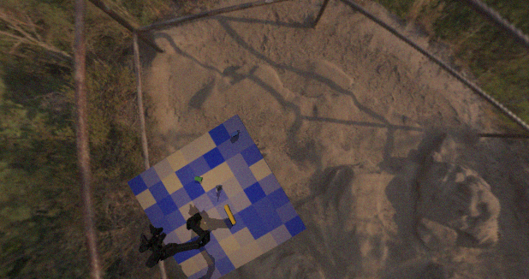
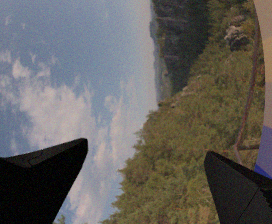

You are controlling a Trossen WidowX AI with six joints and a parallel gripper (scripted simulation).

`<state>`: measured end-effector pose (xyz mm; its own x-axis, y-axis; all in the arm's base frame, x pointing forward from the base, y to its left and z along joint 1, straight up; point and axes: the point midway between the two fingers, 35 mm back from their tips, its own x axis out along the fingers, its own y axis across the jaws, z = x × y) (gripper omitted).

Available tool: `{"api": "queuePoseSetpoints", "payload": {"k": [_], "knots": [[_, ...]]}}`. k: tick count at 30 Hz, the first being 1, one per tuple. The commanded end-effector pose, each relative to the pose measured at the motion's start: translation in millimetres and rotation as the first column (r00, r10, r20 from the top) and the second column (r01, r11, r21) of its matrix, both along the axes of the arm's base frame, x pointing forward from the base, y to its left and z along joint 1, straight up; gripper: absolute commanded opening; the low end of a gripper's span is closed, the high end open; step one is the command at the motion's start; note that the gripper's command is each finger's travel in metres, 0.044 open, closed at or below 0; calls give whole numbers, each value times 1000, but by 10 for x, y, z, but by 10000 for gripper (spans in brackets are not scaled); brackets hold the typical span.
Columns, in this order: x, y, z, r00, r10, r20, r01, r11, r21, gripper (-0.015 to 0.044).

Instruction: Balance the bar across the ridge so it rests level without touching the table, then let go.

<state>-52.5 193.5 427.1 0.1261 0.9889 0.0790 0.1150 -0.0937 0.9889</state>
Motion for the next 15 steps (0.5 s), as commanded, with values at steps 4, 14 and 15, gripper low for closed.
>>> {"api": "queuePoseSetpoints", "payload": {"k": [4, 14, 15], "knots": [[16, 44, -14, 998, -24, 60, 25, 1000, -14, 315], [113, 227, -86, 949, -105, 297, 133, 988, -75, 315], [126, 245, -94, 941, -111, 320, 144, 986, -81, 315]]}}
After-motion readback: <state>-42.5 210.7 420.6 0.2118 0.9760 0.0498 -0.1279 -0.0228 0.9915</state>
